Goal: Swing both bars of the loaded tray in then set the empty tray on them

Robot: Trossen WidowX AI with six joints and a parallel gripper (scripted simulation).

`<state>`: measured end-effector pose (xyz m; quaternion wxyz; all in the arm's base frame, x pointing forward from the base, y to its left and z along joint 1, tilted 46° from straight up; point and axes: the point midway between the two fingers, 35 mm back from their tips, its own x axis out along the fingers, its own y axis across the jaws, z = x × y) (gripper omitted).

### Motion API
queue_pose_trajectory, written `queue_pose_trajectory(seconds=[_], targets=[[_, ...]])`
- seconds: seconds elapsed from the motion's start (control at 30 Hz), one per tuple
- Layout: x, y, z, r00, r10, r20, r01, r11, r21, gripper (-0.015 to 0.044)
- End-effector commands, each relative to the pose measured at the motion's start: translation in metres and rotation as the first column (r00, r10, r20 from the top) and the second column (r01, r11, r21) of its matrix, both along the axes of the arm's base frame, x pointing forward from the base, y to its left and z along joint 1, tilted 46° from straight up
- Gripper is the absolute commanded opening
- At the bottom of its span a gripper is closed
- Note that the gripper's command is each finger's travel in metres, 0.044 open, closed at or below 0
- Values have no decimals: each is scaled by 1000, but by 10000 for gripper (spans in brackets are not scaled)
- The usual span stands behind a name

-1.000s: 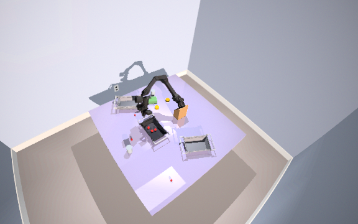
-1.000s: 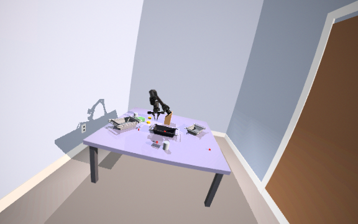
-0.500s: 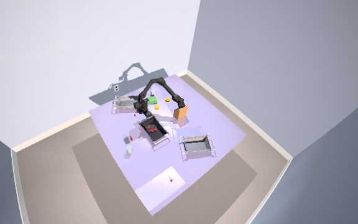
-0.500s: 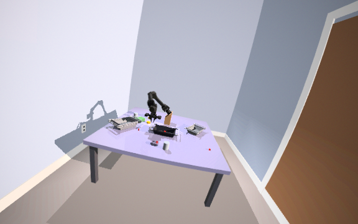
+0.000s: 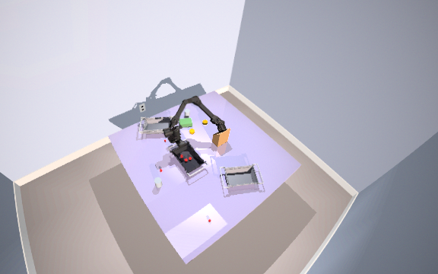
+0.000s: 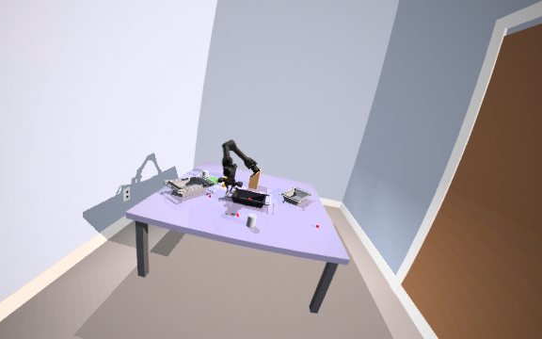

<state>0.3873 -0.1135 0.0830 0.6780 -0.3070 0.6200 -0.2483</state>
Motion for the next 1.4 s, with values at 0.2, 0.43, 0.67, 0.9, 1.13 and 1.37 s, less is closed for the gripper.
queue_pose_trajectory(seconds=[0.2, 0.43, 0.67, 0.9, 1.13, 1.37], targets=[[-1, 5, -5, 1000, 6, -4, -6, 1000, 2, 83], [-4, 31, -1, 1000, 6, -5, -6, 1000, 3, 83], [-5, 45, -9, 1000, 6, -5, -6, 1000, 3, 83], [-6, 55, -23, 1000, 6, -5, -6, 1000, 4, 83], [-5, 57, -51, 1000, 6, -5, -6, 1000, 4, 83], [-6, 68, -39, 1000, 6, -5, -6, 1000, 6, 83]])
